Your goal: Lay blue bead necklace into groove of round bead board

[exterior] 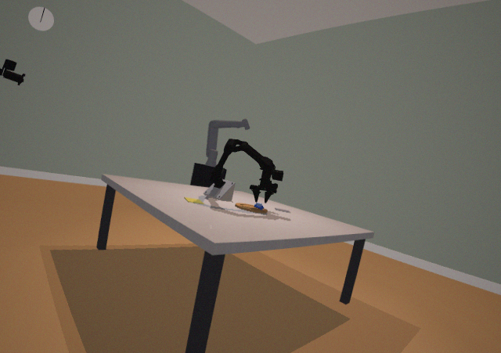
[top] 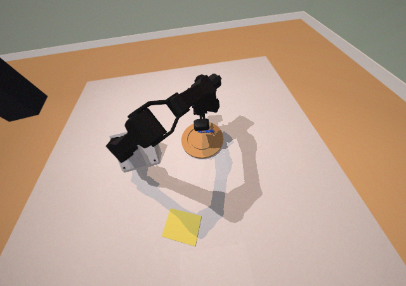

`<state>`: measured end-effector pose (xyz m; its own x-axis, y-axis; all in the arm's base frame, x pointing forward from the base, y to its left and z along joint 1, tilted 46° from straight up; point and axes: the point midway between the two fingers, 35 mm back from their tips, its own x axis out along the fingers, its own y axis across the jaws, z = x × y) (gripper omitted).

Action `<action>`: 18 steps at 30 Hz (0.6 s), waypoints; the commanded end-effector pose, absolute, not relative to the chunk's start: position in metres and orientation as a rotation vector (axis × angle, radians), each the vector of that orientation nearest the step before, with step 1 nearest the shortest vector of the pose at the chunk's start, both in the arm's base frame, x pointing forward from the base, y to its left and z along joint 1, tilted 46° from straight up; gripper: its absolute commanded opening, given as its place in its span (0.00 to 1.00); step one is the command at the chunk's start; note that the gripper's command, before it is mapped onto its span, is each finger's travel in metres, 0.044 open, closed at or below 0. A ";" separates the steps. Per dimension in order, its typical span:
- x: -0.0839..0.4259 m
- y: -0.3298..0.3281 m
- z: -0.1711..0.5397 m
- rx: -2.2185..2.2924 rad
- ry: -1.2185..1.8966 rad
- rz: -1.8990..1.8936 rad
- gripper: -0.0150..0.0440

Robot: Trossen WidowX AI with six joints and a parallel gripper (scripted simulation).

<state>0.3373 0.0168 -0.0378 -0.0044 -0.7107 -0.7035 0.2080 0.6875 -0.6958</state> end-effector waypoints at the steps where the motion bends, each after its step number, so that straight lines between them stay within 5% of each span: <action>1: 0.322 0.014 -0.019 0.192 0.975 -1.261 0.90; 18: 0.319 0.014 -0.014 0.467 0.746 -1.427 0.90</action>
<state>0.3283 0.0156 -0.0202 -0.0046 -0.7119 -0.7022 0.8845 0.3248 -0.3350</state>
